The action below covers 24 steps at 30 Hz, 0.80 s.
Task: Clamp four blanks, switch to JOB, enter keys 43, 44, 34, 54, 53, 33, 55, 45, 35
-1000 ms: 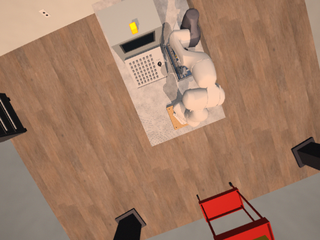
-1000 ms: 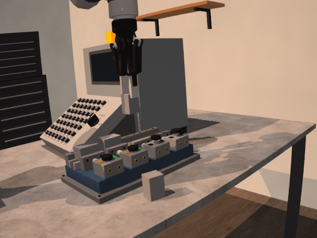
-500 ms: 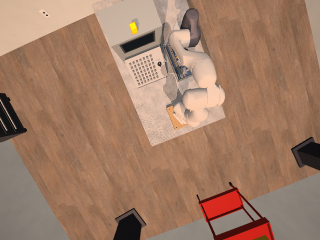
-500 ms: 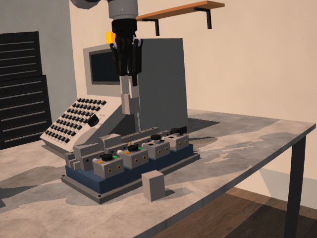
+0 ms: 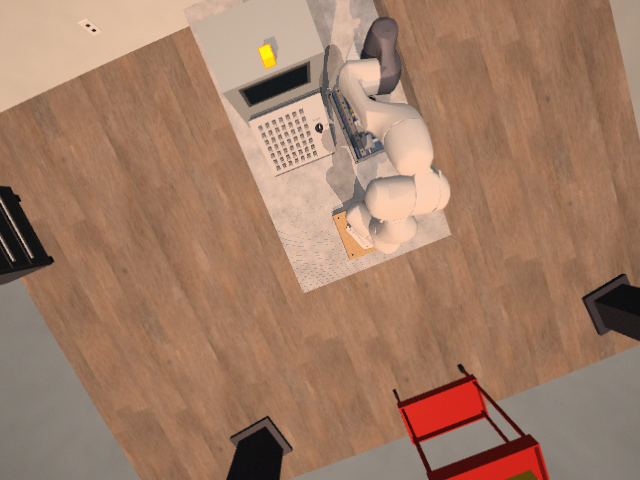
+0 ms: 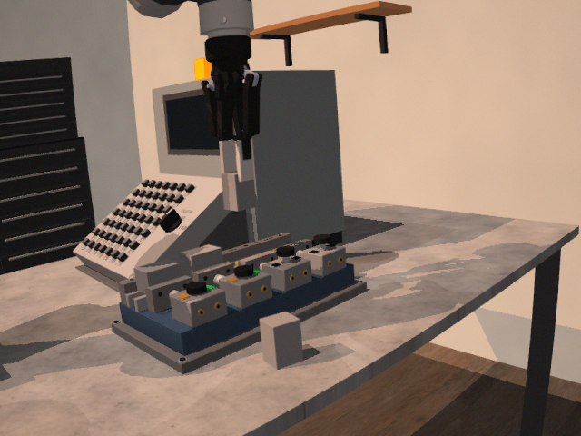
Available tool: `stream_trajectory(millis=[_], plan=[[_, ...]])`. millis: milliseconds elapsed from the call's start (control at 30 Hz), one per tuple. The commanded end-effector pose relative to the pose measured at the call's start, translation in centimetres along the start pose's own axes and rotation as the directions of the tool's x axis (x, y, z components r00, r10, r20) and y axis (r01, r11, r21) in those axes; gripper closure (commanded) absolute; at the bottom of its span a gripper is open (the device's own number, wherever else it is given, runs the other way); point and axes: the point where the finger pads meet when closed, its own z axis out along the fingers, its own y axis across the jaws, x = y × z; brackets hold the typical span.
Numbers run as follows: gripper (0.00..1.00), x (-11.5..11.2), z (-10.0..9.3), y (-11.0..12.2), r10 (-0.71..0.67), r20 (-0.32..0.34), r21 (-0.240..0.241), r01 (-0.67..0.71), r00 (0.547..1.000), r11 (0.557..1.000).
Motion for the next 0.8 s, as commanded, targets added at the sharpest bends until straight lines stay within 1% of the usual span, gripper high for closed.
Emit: stream_trajectory(millis=[0,433,500,767], plan=[[1.0,0.2,0.1,0.0,-0.003,-0.005,-0.004,0.003,1.0,1.0],[1.0,0.2,1.7,0.0,-0.003,-0.005,-0.004,0.003,1.0,1.0],[1.0,0.2,1.7,0.0,-0.003,-0.005,-0.004,0.003,1.0,1.0],[1.0,0.2,3.0,0.0,-0.003,-0.005,-0.004,0.003,1.0,1.0]])
